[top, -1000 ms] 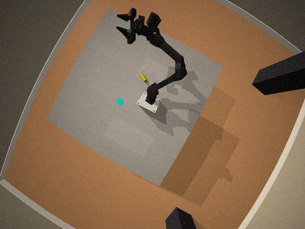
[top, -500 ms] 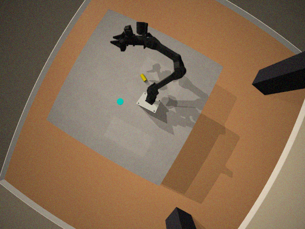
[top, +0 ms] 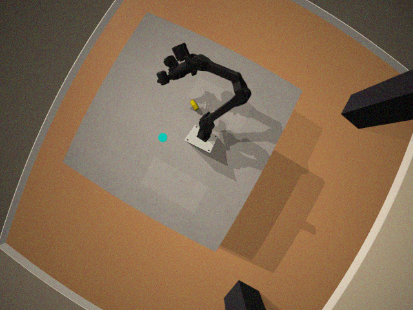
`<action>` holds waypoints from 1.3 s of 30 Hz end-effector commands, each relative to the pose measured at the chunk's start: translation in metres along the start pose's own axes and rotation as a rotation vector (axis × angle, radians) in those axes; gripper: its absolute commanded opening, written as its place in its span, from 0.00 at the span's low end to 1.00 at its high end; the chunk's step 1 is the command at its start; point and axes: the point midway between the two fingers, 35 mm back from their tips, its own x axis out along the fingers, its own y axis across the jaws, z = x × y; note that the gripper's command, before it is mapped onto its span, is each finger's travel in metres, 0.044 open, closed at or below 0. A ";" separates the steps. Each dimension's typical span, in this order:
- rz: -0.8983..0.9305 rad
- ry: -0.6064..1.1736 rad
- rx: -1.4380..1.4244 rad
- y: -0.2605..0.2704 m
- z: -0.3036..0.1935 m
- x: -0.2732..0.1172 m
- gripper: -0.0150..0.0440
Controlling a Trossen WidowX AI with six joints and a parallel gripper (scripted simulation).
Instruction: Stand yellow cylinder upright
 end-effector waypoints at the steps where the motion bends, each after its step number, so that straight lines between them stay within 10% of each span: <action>1: -0.149 0.145 0.068 -0.018 -0.037 0.007 0.78; 20: -0.830 0.480 0.063 -0.092 -0.135 -0.039 0.78; 39: -0.822 0.484 0.056 -0.144 -0.164 0.009 0.78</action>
